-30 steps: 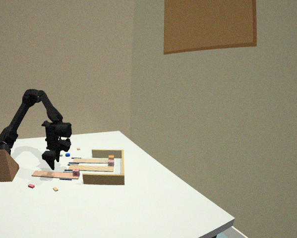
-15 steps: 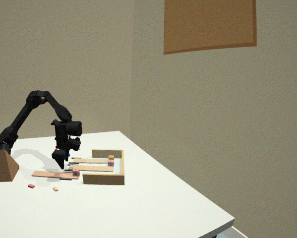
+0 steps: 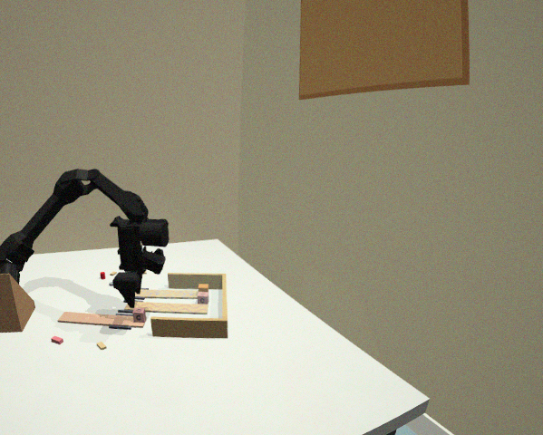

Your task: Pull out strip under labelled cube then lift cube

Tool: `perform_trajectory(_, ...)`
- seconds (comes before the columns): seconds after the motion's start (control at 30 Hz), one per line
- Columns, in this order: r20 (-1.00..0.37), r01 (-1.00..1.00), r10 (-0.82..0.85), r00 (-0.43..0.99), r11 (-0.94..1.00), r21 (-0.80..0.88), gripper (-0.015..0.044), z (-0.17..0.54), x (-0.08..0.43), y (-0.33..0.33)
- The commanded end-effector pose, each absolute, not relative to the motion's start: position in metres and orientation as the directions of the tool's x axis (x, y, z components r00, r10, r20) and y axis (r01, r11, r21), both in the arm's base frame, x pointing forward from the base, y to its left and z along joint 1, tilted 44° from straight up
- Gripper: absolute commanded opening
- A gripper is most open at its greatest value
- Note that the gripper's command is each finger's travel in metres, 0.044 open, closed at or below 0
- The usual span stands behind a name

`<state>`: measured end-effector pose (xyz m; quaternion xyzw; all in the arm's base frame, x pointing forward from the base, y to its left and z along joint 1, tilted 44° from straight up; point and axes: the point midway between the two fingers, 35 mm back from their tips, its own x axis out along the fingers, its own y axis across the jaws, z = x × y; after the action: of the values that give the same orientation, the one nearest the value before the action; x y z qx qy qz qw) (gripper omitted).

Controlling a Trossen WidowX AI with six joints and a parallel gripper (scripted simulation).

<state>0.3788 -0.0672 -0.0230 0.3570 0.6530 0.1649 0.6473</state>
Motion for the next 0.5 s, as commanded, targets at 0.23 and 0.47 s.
perform_trajectory(0.23, -0.725, 0.257, 0.683, 0.090, 0.688, 0.679, 0.0250, -0.033, 0.386, -0.058)
perform_trajectory(0.47, -0.725, 0.257, 0.683, 0.090, 0.687, 0.679, 0.0250, -0.041, 0.388, -0.050)
